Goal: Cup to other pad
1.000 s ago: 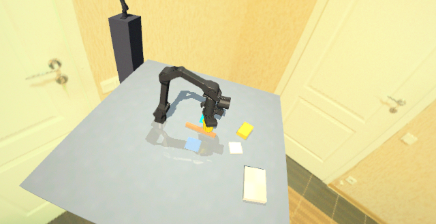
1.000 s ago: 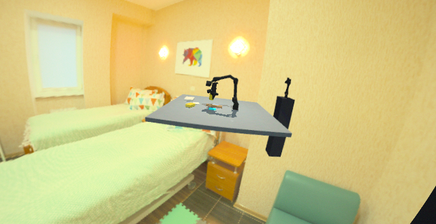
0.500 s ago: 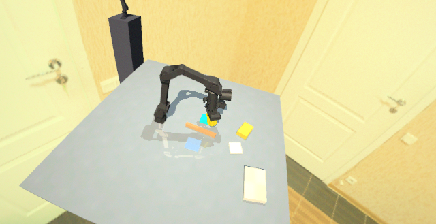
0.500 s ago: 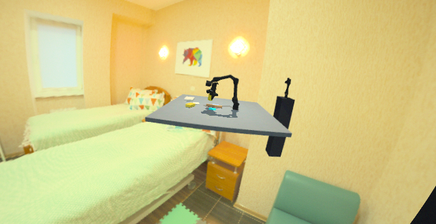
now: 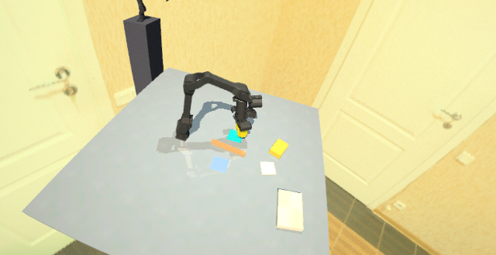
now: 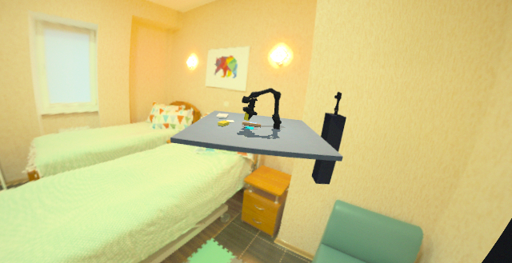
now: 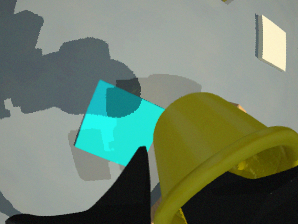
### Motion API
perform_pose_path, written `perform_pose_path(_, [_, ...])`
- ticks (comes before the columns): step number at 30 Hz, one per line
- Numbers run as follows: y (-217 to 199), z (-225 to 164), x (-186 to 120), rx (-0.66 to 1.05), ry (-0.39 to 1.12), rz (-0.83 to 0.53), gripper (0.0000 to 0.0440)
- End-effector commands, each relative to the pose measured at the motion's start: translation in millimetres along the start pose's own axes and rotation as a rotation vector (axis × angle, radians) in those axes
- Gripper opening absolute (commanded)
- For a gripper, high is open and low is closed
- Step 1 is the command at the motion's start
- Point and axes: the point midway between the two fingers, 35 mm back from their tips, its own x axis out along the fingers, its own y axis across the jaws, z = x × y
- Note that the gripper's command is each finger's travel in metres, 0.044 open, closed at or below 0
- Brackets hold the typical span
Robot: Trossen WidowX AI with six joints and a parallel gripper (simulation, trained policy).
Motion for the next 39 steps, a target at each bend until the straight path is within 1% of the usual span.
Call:
perform_pose_path(1, [15, 3, 6, -0.005, -0.008, 0.003, 0.0000])
perform_pose_path(14, [44, -3, 35, 0.004, -0.004, -0.001, 0.0002])
perform_pose_path(19, [50, -11, 48, 0.017, 0.008, -0.004, 0.0012])
perform_pose_path(24, [52, -15, 56, 0.030, 0.004, -0.009, 0.0030])
perform_pose_path(32, [51, -14, 60, 0.056, -0.027, 0.000, 0.0083])
perform_pose_path(36, [50, -7, 53, 0.074, -0.071, 0.012, 0.0159])
perform_pose_path(39, [50, -3, 46, 0.081, -0.104, 0.022, 0.0162])
